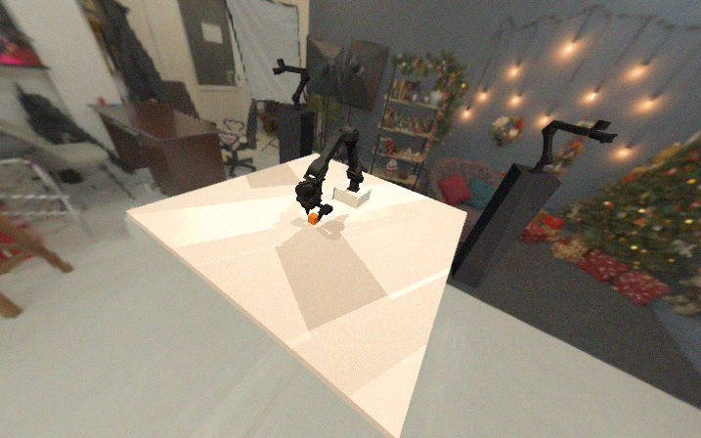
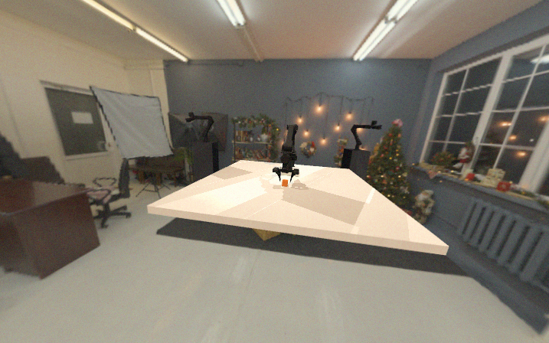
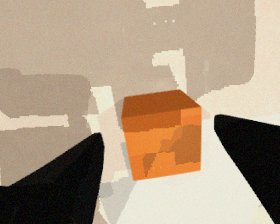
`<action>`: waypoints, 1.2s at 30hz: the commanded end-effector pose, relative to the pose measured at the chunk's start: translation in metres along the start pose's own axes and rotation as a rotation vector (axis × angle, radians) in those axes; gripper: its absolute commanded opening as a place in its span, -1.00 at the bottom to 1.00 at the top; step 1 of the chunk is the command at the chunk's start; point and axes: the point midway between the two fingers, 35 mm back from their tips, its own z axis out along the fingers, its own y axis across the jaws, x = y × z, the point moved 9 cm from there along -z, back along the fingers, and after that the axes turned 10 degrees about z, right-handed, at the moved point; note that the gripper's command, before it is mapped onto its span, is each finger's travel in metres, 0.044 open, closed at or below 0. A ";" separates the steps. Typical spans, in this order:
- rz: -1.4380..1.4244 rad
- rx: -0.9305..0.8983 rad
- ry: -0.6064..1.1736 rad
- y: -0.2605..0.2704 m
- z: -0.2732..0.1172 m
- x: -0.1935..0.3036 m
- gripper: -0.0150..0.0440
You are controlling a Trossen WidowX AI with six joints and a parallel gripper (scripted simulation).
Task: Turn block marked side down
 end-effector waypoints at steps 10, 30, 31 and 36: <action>0.005 0.003 0.011 0.000 0.004 0.001 0.04; 0.005 0.003 0.010 0.000 -0.026 0.001 -0.49; 0.005 0.003 0.010 0.000 -0.026 0.001 -0.49; 0.006 -0.007 -0.043 -0.001 -0.023 0.005 -0.49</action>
